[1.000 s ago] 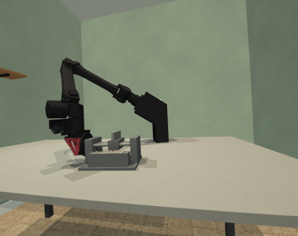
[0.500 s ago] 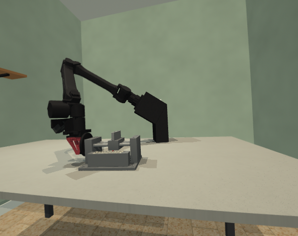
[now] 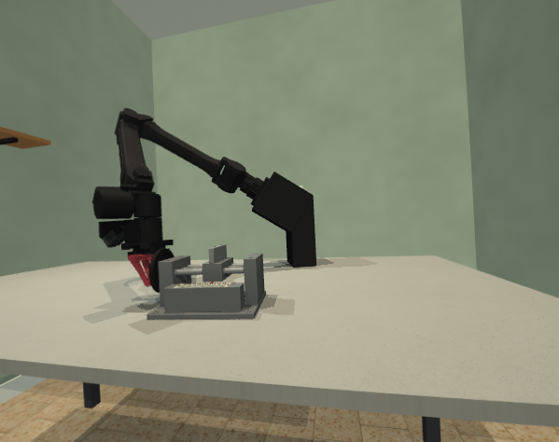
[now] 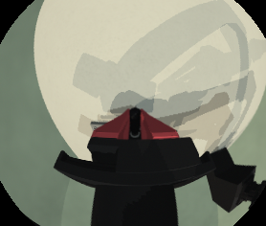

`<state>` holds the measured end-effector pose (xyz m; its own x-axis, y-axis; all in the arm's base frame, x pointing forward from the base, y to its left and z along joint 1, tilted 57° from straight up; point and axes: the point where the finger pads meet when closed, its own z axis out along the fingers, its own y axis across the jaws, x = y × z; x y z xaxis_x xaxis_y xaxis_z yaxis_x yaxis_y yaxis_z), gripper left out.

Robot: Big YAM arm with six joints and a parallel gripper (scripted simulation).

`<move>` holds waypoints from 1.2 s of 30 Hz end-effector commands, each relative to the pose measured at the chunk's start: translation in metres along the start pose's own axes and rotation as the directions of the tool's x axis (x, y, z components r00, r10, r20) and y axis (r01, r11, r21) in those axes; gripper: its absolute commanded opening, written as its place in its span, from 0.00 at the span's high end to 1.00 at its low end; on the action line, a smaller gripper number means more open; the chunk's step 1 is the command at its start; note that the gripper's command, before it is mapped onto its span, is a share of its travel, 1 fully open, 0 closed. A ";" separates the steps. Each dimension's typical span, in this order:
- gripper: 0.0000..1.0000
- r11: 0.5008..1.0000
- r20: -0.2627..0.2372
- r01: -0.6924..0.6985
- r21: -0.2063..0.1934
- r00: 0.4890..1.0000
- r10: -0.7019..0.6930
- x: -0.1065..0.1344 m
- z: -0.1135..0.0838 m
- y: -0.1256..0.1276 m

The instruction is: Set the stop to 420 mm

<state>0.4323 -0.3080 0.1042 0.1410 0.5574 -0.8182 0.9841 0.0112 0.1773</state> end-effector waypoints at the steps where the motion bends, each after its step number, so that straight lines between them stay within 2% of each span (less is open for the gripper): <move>1: 0.94 1.000 0.011 -0.016 0.007 1.000 0.016 -0.008 -0.010 -0.011; 5: 0.94 1.000 0.010 -0.011 0.001 1.000 0.011 -0.005 -0.017 -0.012; 11: 0.94 1.000 0.011 -0.017 0.018 1.000 0.017 -0.008 -0.011 -0.019; 16: 0.94 1.000 0.007 -0.002 -0.012 1.000 0.002 -0.001 -0.028 -0.010; 22: 0.94 1.000 0.007 -0.002 -0.012 1.000 0.003 -0.001 -0.039 -0.014; 25: 0.94 1.000 0.008 -0.007 -0.005 1.000 0.007 -0.003 -0.036 -0.016; 26: 0.94 1.000 0.012 -0.019 0.020 1.000 0.019 -0.009 -0.027 -0.025; 28: 0.94 1.000 0.012 -0.018 0.020 1.000 0.018 -0.008 -0.027 -0.025; 32: 0.94 1.000 0.008 -0.006 -0.015 1.000 0.006 -0.002 -0.044 -0.011; 36: 0.94 1.000 0.012 -0.018 -0.024 1.000 0.018 -0.008 -0.055 -0.003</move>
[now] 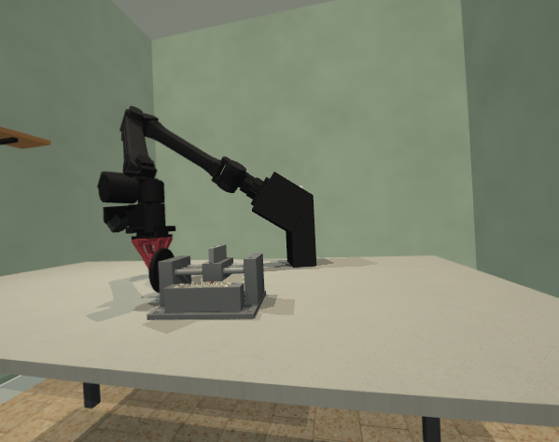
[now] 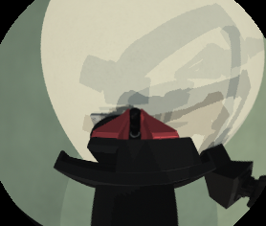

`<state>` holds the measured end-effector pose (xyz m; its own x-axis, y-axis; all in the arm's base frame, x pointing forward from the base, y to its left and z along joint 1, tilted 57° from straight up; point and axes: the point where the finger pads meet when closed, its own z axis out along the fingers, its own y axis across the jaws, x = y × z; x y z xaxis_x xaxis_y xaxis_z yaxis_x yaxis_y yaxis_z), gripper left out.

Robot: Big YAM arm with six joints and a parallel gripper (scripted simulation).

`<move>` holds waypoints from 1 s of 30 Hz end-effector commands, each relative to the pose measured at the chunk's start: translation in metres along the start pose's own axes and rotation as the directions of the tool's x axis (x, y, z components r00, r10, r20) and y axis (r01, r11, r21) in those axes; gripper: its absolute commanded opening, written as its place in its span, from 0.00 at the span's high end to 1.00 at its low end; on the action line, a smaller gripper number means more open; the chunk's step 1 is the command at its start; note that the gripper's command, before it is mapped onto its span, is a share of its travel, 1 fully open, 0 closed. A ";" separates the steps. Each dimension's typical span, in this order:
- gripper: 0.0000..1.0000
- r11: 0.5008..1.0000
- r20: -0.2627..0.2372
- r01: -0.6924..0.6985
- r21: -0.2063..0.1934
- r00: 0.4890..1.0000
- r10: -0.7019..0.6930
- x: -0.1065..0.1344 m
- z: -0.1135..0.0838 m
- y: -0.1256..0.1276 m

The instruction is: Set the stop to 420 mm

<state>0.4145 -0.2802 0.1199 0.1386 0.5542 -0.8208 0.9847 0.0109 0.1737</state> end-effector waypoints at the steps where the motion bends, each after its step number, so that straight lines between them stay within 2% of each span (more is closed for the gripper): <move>1: 0.94 0.999 0.008 -0.021 -0.026 1.000 0.021 -0.008 -0.024 0.012; 6: 0.94 1.000 0.007 -0.017 -0.023 1.000 0.017 -0.006 -0.027 0.010; 7: 0.94 1.000 0.010 -0.027 0.008 1.000 0.027 -0.011 -0.017 -0.002; 8: 0.94 1.000 0.010 -0.027 0.010 1.000 0.027 -0.011 -0.016 -0.003; 10: 0.94 1.000 0.010 -0.026 0.004 1.000 0.026 -0.011 -0.018 0.000; 12: 0.94 0.999 0.008 -0.022 -0.025 1.000 0.023 -0.008 -0.029 0.015; 21: 0.94 0.999 0.007 -0.021 -0.027 1.000 0.021 -0.007 -0.045 0.029; 27: 0.94 0.999 0.008 -0.026 -0.031 1.000 0.026 -0.010 -0.047 0.030; 30: 0.94 1.000 0.004 -0.011 -0.020 1.000 0.011 -0.003 -0.043 0.033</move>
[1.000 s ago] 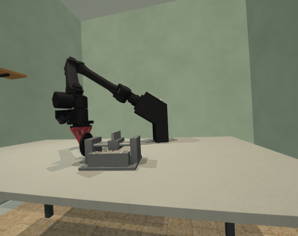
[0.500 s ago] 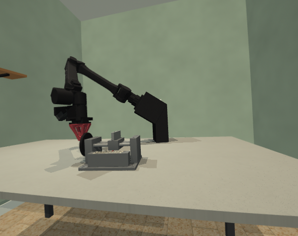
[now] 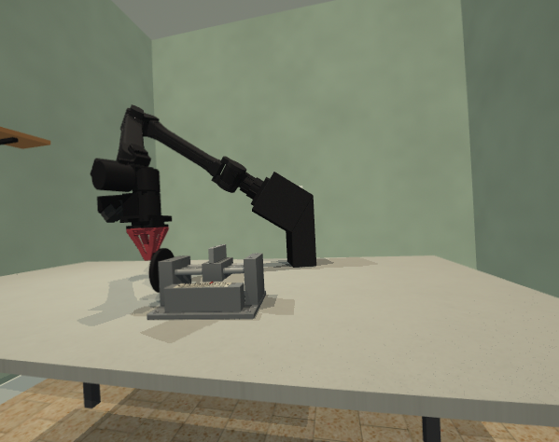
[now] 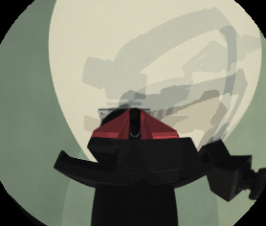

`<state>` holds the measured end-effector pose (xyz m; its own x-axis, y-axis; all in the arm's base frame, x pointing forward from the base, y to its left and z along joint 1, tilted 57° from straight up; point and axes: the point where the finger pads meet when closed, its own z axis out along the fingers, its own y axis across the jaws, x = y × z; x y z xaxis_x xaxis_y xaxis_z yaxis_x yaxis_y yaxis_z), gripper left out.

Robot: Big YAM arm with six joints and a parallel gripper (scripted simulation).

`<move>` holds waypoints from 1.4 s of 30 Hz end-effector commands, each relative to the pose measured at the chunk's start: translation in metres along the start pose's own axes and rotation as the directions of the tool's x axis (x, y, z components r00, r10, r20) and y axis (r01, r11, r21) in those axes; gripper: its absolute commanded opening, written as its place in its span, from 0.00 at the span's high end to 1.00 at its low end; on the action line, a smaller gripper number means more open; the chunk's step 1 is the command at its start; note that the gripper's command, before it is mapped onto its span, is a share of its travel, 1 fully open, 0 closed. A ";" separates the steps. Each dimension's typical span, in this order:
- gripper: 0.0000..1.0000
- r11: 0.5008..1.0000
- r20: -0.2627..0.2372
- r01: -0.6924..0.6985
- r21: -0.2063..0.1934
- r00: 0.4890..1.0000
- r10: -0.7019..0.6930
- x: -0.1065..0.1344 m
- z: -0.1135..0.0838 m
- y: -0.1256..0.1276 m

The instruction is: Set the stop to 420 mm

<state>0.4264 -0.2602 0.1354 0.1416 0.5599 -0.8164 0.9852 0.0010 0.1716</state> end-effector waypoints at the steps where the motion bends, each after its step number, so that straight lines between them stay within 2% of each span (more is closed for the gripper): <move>1: 0.94 1.000 0.010 -0.004 -0.027 1.000 0.004 -0.001 -0.019 0.019; 10: 0.94 1.000 0.005 -0.002 -0.028 1.000 0.002 0.001 -0.023 0.031; 12: 0.94 0.999 0.009 -0.010 -0.038 1.000 0.011 -0.004 -0.027 0.033; 18: 0.94 1.000 0.005 0.004 -0.025 1.000 -0.004 0.003 -0.022 0.034; 42: 0.94 1.000 0.004 0.006 -0.031 1.000 -0.005 0.004 -0.019 0.053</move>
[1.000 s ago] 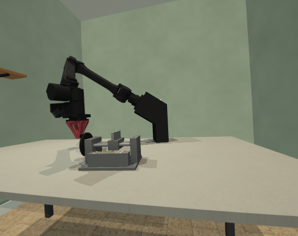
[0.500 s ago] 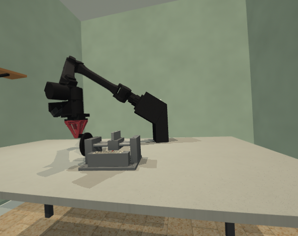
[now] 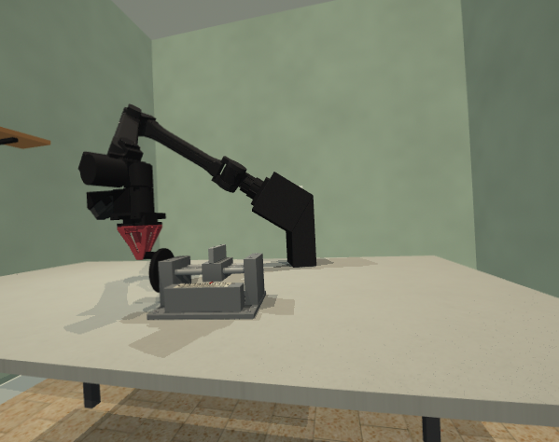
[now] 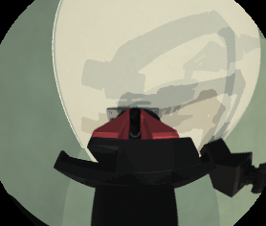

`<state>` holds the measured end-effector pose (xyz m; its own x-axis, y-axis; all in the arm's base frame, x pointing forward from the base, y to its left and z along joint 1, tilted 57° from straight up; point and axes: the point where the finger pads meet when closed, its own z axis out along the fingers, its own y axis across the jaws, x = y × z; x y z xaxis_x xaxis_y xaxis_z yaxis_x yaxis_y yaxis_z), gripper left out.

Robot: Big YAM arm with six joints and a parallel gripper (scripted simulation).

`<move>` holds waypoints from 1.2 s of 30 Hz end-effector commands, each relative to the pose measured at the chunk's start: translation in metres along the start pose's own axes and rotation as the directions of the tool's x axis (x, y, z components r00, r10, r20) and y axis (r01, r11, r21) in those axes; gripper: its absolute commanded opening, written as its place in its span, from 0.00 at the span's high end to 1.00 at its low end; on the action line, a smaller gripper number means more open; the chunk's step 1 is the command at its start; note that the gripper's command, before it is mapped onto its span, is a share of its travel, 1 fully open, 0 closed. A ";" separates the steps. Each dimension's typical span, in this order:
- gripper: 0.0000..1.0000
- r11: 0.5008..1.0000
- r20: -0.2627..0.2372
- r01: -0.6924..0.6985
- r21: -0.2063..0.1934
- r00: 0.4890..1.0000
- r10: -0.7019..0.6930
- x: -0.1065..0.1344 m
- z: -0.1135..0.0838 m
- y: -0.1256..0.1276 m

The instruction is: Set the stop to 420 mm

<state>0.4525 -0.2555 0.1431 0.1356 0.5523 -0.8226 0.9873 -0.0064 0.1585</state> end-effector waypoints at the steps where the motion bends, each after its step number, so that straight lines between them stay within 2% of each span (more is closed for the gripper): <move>1: 0.94 0.999 -0.006 -0.002 -0.044 1.000 0.002 0.003 -0.014 0.026; 10: 0.94 0.999 -0.003 0.001 -0.051 1.000 -0.001 0.003 -0.012 0.032; 15: 0.94 0.999 0.003 -0.015 -0.034 1.000 0.015 -0.005 0.002 0.033; 23: 0.94 0.999 0.001 -0.010 -0.041 1.000 0.010 -0.002 0.000 0.037; 27: 0.94 1.000 0.005 -0.022 -0.022 1.000 0.022 -0.009 0.012 0.034; 36: 0.94 1.000 0.005 -0.021 -0.022 1.000 0.022 -0.009 0.021 0.040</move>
<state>0.4782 -0.2706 0.1372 0.1367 0.5540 -0.8212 0.9870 -0.0056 0.1605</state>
